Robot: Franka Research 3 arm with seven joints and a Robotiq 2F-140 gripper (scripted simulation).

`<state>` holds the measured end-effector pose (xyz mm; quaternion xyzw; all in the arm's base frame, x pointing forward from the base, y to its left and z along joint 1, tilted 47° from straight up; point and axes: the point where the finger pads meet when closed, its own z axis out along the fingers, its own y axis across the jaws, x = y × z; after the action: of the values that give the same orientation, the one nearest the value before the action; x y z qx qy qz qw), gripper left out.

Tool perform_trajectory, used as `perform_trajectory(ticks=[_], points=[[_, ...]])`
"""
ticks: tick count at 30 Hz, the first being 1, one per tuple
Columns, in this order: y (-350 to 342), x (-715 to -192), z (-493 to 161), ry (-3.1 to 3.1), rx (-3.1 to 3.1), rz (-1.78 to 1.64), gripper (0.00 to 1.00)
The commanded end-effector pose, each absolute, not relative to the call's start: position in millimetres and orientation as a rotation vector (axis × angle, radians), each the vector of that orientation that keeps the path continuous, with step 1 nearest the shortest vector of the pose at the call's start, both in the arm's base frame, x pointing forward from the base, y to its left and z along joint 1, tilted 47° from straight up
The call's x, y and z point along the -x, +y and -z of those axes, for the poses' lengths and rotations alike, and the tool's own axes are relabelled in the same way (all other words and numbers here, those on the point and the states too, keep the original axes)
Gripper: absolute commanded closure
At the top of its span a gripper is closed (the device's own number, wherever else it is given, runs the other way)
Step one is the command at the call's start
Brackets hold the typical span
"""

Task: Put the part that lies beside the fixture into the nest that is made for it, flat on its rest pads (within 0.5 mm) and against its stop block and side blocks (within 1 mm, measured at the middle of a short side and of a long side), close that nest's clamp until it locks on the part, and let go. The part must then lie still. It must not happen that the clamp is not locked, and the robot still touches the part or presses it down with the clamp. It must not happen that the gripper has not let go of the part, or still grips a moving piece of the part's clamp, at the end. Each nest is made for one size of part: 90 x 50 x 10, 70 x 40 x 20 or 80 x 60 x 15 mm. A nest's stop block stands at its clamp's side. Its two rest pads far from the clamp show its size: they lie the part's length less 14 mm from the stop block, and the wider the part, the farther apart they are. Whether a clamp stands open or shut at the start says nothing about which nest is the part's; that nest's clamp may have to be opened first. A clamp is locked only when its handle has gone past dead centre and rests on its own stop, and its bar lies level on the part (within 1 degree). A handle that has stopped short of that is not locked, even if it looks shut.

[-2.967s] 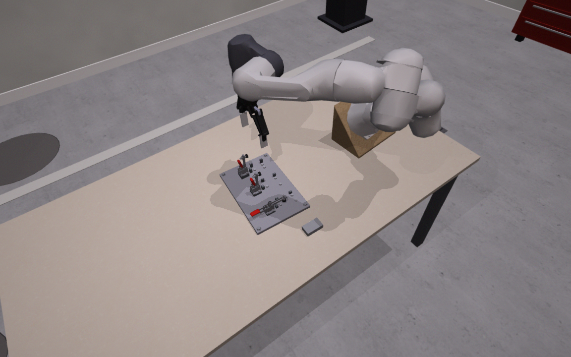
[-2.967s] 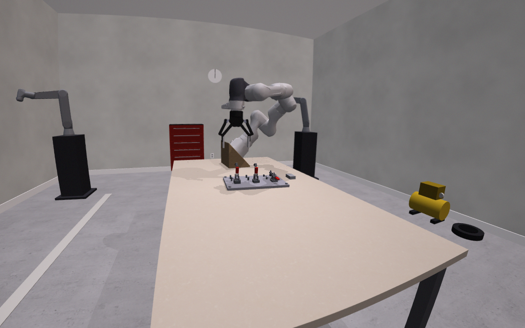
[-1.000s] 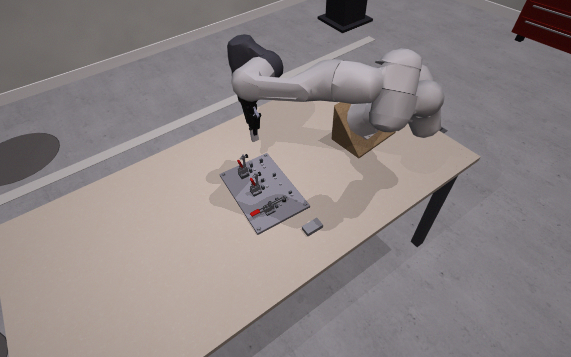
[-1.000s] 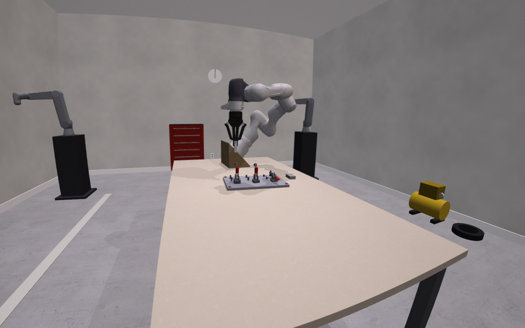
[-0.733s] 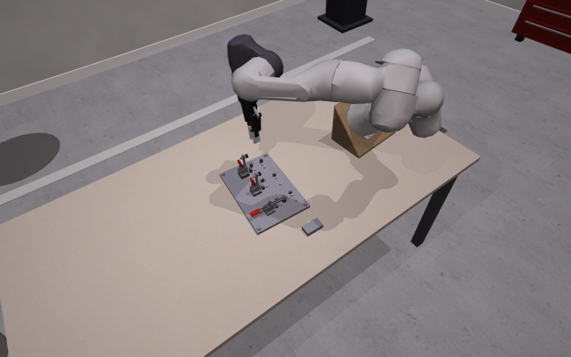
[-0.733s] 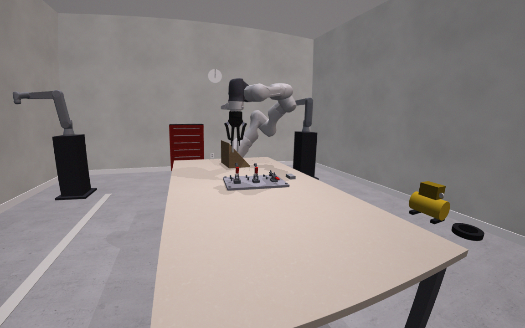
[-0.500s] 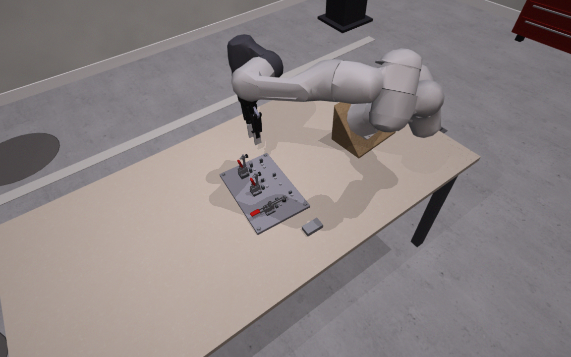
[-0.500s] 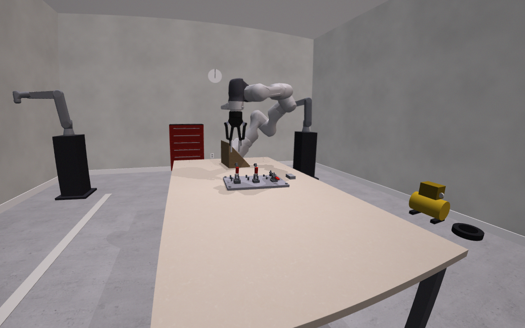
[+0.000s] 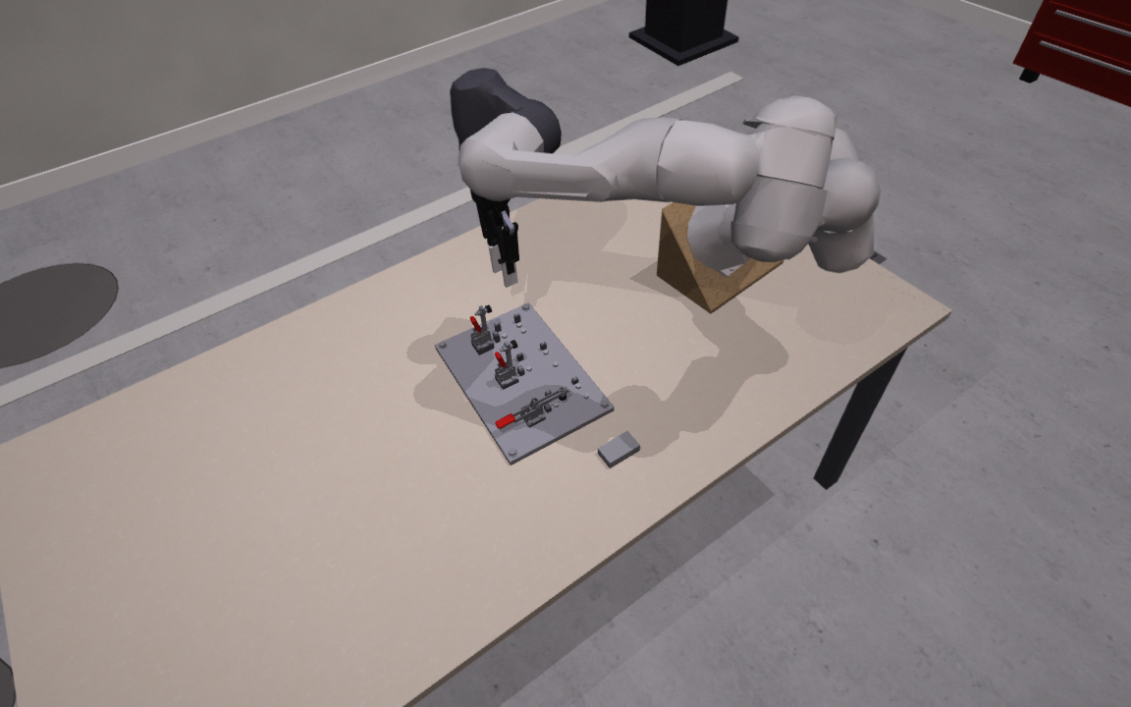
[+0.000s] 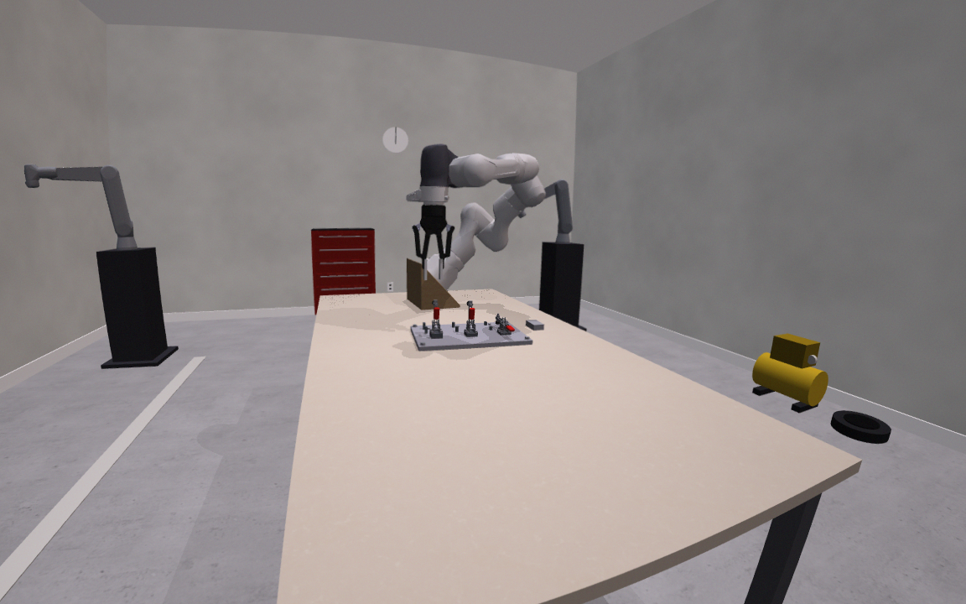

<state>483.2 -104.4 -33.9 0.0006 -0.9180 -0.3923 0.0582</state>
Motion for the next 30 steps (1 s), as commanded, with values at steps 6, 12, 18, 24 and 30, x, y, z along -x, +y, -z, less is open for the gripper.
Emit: perform_trajectory(ticks=[6,12,18,24,30], points=[[-105.9,-483.4,34.2,-2.781,0.010,1.190,0.72],[-105.9,-483.4,34.2,-2.781,0.010,1.190,0.42],[-105.9,-483.4,34.2,-2.781,0.010,1.190,0.42],[-105.9,-483.4,34.2,-2.781,0.010,1.190,0.42],[-105.9,-483.4,34.2,-2.781,0.010,1.190,0.42]])
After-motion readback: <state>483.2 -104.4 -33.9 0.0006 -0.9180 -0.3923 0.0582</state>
